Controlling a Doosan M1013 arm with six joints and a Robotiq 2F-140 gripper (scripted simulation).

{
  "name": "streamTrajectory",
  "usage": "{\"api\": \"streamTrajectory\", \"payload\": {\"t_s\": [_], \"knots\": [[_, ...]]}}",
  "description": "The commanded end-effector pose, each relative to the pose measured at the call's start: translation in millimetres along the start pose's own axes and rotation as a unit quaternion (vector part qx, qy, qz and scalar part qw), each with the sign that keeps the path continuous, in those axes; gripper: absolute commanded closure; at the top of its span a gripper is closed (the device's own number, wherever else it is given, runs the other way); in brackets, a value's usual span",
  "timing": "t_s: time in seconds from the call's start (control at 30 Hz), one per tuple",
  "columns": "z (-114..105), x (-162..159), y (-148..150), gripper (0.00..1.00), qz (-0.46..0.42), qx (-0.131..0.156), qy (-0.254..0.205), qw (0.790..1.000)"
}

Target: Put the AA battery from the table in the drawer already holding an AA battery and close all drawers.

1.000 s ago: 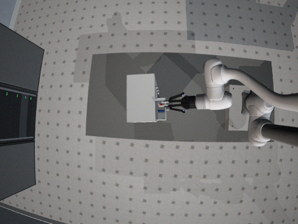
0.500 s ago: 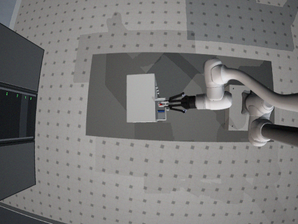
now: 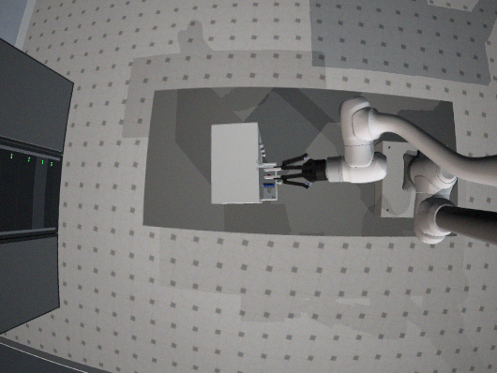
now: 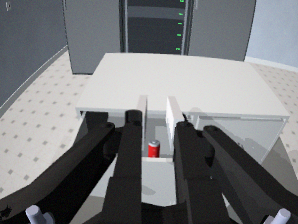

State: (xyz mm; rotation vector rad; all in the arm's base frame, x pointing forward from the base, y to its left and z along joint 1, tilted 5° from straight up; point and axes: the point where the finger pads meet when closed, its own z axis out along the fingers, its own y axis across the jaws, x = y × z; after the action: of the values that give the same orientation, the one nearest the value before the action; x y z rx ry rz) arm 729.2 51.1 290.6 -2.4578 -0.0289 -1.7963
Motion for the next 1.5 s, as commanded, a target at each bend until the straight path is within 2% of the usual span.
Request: {"api": "streamTrajectory", "payload": {"t_s": [0.0,0.07,0.1,0.83,1.03,1.23,1.3,1.47], "knots": [[0,0,0,0.85,0.000,0.000,0.000,1.000],[0,0,0,0.83,0.000,0.000,0.000,1.000],[0,0,0,0.00,0.000,0.000,0.000,1.000],[-5,-2,0,0.00,0.000,0.000,0.000,1.000],[-23,-7,0,0.00,0.000,0.000,0.000,1.000],[-53,-16,0,0.00,0.000,0.000,0.000,1.000],[-53,-16,0,0.00,0.000,0.000,0.000,1.000],[-83,-25,0,0.00,0.000,0.000,0.000,1.000]]}}
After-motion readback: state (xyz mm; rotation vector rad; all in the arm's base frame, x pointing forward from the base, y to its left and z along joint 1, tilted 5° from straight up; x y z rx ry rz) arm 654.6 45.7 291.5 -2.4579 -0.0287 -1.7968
